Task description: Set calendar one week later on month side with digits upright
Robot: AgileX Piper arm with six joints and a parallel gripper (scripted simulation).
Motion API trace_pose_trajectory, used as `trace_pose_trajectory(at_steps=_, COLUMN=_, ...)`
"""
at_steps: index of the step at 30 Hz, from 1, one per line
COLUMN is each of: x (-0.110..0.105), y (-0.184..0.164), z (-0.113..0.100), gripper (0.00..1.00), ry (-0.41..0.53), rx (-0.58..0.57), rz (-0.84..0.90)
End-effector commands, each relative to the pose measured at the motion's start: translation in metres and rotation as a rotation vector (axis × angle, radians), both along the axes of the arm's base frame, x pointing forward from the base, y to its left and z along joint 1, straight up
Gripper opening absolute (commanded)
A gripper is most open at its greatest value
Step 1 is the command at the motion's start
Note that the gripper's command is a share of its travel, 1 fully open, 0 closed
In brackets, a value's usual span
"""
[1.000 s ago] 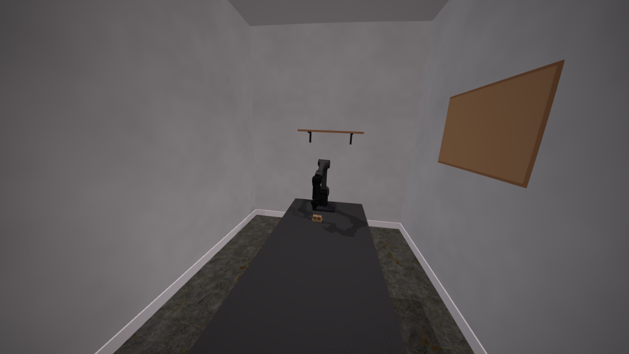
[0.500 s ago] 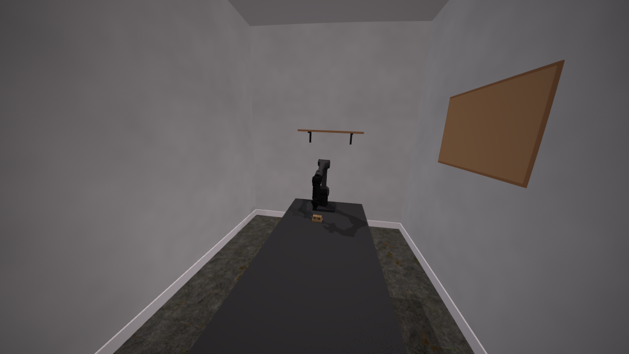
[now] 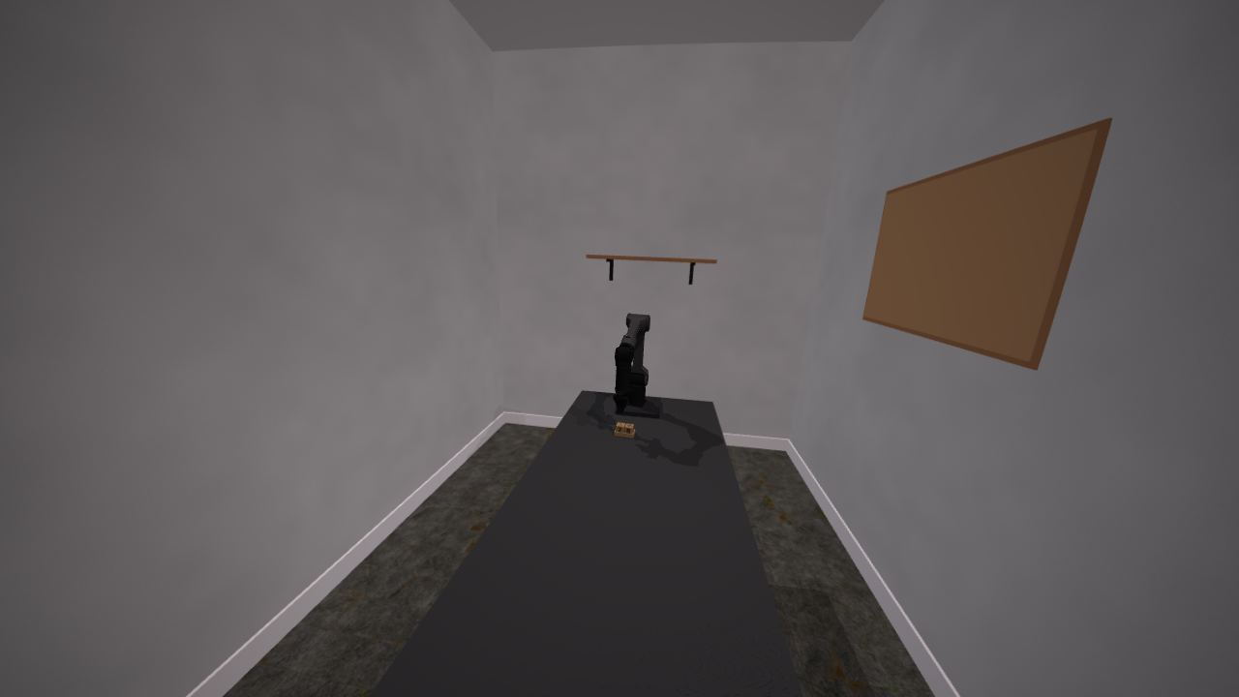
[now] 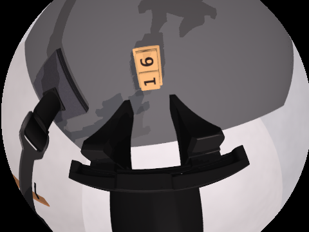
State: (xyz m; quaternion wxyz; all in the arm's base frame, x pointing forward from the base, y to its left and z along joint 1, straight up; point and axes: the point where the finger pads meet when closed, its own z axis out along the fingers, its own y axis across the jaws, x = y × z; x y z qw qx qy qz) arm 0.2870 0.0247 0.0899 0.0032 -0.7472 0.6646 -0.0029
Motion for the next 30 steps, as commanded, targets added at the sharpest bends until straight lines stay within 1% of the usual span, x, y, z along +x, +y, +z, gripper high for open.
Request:
trace_pose_trajectory(at_steps=1, x=0.000, y=0.000, z=-0.001, gripper=0.62, ry=0.003, rx=0.001, rz=-0.003)
trace_pose_trajectory(at_steps=16, x=0.000, y=0.000, z=-0.002, gripper=0.62, ry=0.003, rx=0.001, rz=-0.003)
trace_pose_trajectory(at_steps=30, x=-0.001, y=0.000, z=-0.011, gripper=0.62, ry=0.005, rx=0.002, rz=-0.002)
